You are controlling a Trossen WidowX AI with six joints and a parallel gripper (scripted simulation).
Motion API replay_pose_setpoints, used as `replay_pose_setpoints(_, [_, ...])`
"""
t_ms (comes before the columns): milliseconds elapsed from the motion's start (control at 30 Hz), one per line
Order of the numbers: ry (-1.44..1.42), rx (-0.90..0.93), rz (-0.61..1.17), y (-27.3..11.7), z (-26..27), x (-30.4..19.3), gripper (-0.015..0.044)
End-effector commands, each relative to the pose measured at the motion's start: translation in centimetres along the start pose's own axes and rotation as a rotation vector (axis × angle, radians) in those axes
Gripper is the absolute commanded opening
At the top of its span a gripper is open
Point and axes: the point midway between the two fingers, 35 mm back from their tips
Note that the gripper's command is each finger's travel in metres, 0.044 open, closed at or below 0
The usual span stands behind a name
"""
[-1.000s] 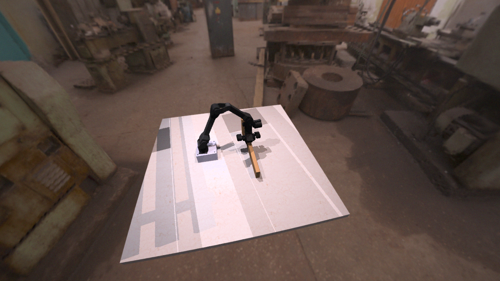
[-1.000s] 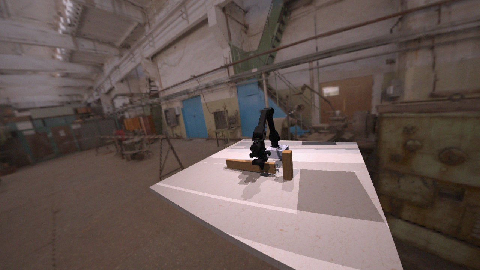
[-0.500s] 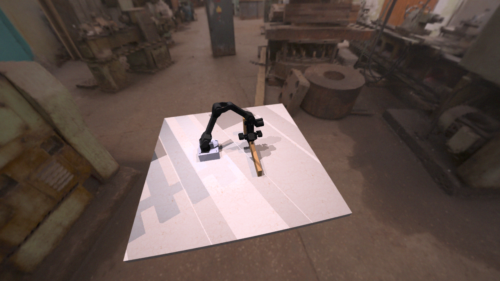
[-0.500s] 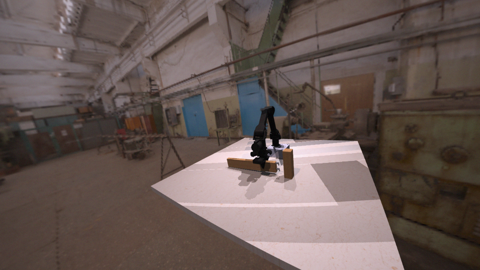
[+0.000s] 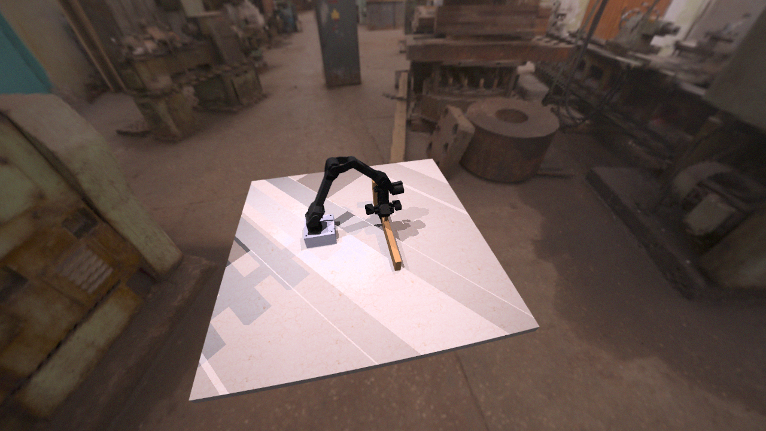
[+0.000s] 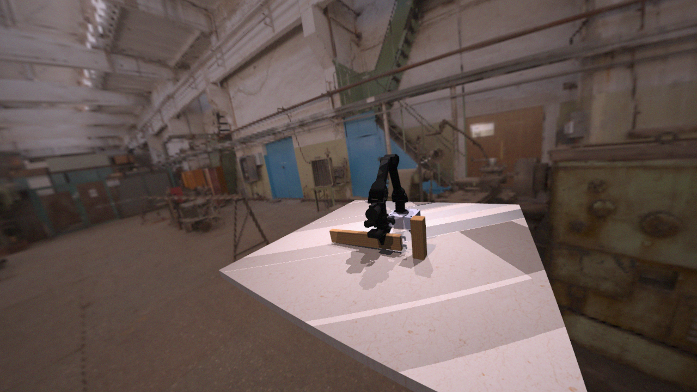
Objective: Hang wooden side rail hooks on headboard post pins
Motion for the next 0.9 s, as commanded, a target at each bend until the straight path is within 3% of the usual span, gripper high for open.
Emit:
replay_pose_setpoints(0, [0.002, 0.006, 0.006, -0.18, 0.03, -0.21, 0.0])
replay_pose_setpoints(867, [0.002, 0.006, 0.006, -0.41, 0.3, -0.49, 0.0])
Point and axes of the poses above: the point midway between the two fingers, 35 mm back from their tips, its own y axis out along the fingers, its own z axis across the jaws, x = y × z, and after that the axes turned 2 degrees about -y, right-handed
